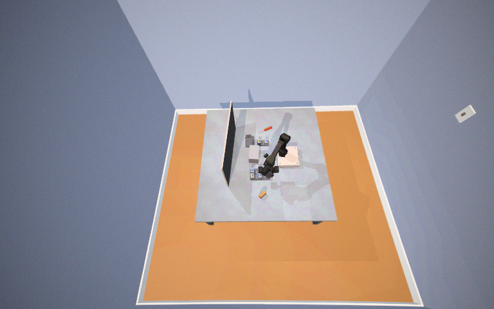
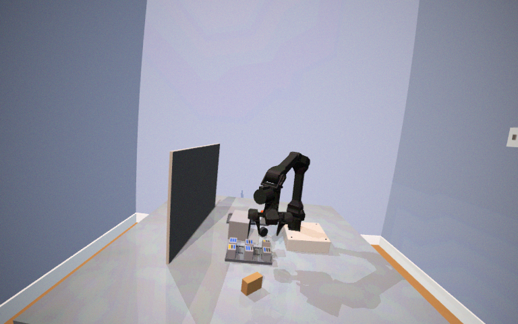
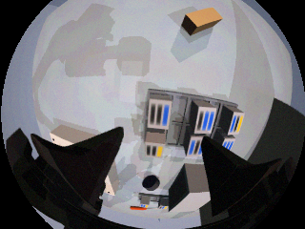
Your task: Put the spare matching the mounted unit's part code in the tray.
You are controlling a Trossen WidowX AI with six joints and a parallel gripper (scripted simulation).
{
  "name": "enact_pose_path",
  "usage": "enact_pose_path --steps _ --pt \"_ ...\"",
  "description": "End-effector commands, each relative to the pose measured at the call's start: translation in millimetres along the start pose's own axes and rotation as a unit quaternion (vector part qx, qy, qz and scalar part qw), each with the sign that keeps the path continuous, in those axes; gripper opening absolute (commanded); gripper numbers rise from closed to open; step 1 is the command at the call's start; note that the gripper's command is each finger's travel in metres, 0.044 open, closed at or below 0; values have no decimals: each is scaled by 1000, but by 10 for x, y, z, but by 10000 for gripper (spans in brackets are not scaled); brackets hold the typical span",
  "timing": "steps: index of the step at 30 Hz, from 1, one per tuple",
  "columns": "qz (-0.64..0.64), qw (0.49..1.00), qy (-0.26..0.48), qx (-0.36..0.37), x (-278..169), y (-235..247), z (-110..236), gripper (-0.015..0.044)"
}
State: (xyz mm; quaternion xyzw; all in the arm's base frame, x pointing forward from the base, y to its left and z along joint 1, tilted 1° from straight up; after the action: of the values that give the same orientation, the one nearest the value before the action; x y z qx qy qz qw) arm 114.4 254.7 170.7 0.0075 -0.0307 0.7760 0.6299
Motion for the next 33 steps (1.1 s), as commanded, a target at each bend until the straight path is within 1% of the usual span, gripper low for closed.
enact_pose_path --steps 1,3,13,33 --pt "5 1000 7 3 -82 37 -232 300" --pt "5 1000 7 3 -110 45 -303 300" --pt "5 1000 7 3 -106 42 -344 300" --pt "5 1000 7 3 -81 34 -674 300"
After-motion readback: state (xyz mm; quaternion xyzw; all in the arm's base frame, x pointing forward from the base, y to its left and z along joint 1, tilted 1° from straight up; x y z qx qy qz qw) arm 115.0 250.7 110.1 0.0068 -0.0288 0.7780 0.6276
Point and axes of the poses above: the point midway between the two fingers, 35 mm back from their tips, its own z axis back along the fingers, its own y axis across the jaws, x = y × z, the point moved 6 cm from there along z, back along the fingers
